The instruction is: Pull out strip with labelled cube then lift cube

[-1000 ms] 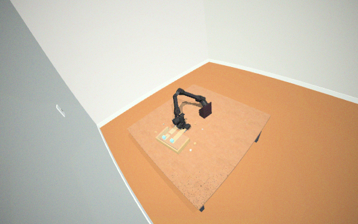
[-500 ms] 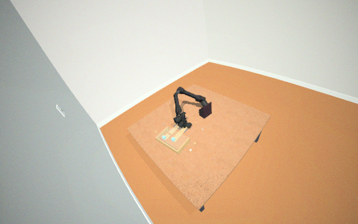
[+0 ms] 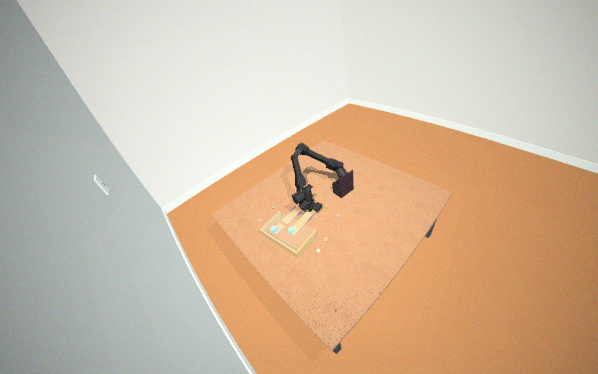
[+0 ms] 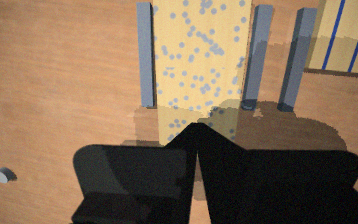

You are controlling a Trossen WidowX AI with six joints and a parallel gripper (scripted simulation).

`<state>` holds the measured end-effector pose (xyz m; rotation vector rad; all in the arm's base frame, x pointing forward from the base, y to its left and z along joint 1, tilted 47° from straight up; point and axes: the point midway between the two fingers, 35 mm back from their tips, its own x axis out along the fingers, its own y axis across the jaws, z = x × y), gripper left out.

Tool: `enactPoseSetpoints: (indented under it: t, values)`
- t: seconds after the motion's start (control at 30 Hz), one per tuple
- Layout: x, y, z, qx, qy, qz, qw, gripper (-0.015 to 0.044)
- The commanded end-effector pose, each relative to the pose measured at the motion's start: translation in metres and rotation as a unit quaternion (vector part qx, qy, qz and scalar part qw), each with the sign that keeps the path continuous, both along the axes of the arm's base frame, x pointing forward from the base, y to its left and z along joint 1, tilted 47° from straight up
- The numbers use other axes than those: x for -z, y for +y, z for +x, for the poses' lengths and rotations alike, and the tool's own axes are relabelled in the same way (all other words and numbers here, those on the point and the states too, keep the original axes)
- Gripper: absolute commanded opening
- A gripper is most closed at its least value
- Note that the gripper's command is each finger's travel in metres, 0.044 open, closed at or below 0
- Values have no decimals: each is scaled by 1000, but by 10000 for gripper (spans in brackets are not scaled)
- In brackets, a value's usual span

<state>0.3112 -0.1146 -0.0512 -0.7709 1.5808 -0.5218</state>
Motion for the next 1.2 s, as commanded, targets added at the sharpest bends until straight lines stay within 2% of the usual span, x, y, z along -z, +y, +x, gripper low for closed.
enactPoseSetpoints:
  t: [0.0,1.17]
  values:
    - [1,-4,-12,4,9,-2,1000,0]
    - [-7,-8,-64,4,11,-2,1000,0]
